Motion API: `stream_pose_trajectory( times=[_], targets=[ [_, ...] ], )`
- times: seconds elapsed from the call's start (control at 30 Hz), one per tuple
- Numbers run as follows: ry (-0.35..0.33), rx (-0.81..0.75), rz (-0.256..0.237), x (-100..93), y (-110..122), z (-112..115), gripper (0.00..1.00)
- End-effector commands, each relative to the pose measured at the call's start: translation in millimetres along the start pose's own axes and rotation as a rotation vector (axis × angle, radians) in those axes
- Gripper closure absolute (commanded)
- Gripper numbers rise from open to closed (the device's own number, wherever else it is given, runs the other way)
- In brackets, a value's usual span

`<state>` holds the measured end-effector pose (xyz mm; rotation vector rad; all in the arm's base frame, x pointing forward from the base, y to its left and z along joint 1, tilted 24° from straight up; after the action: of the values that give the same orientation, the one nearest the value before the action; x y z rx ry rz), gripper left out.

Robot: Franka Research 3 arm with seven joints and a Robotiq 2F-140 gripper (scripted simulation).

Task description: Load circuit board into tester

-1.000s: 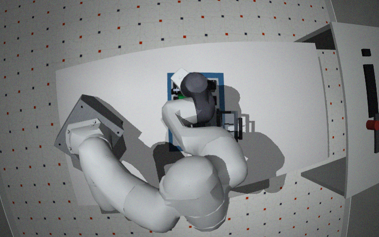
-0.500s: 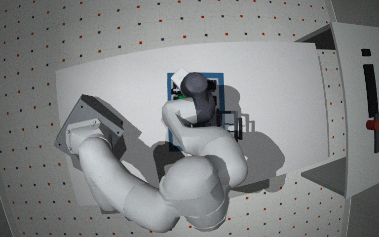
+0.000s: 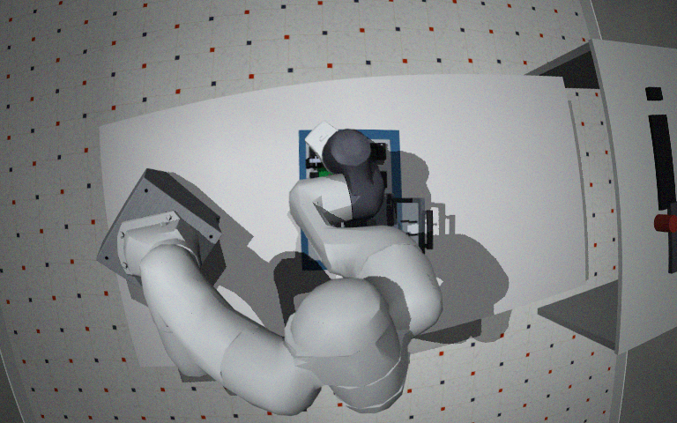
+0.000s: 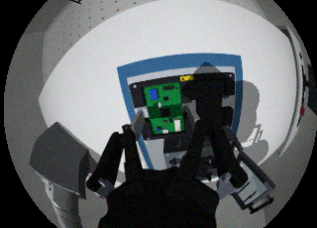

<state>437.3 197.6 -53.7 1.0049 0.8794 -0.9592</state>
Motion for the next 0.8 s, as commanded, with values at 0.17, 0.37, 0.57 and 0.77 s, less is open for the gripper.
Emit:
stream_pose_trajectory(
  times=[0.17,0.37,0.57,0.77],
  targets=[
    [0.001,0.004,-0.001,0.9,-0.6,1.3,0.42],
    [0.001,0.004,-0.001,1.9,-0.6,1.3,0.42],
    [0.001,0.004,-0.001,4.5,-0.7,1.4,0.42],
    [0.001,0.004,-0.001,6.8,-0.8,1.4,0.42]
  ],
)
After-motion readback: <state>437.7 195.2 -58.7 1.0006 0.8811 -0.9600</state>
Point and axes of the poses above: the point where the finger pads meet when closed, its own x axis out along the fingers, its own y axis across the jaws, z = x × y, the point moved 3 cm from there along -x, back along the fingers, and after that the axes turned 8 degrees about -x, right-handed, at the moved point
